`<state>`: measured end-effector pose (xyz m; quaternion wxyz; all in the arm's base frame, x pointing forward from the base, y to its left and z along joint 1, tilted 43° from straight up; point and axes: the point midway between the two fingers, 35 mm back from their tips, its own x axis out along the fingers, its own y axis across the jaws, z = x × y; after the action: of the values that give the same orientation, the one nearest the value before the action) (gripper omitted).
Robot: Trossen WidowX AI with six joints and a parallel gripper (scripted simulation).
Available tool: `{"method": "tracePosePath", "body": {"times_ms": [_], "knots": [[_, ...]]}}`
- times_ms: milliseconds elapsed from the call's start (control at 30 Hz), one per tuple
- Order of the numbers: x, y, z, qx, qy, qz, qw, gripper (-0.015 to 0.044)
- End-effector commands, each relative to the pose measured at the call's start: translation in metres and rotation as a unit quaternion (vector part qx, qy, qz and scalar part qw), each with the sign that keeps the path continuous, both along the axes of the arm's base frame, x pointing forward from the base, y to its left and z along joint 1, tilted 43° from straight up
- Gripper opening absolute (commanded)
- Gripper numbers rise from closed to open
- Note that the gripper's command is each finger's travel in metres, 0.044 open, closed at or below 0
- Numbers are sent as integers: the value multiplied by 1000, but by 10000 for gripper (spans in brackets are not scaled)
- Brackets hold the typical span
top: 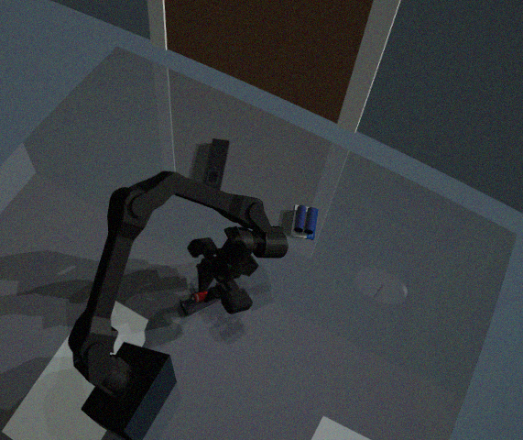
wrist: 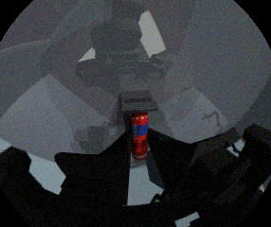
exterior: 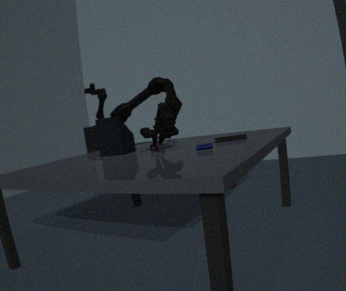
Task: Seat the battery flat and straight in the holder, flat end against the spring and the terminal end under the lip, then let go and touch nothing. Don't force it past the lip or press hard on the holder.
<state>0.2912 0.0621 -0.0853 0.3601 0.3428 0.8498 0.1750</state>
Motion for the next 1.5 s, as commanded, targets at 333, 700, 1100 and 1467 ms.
{"method": "tracePosePath", "body": {"times_ms": [333, 700, 1100, 1467], "knots": [[3, 0, -4, -20, -32, -9, 999, 67], [2, 2, -5, -37, -47, -20, 998, 67], [0, 3, -6, -54, -64, -32, 996, 67], [-2, 5, -7, -69, -79, -45, 993, 67]]}}
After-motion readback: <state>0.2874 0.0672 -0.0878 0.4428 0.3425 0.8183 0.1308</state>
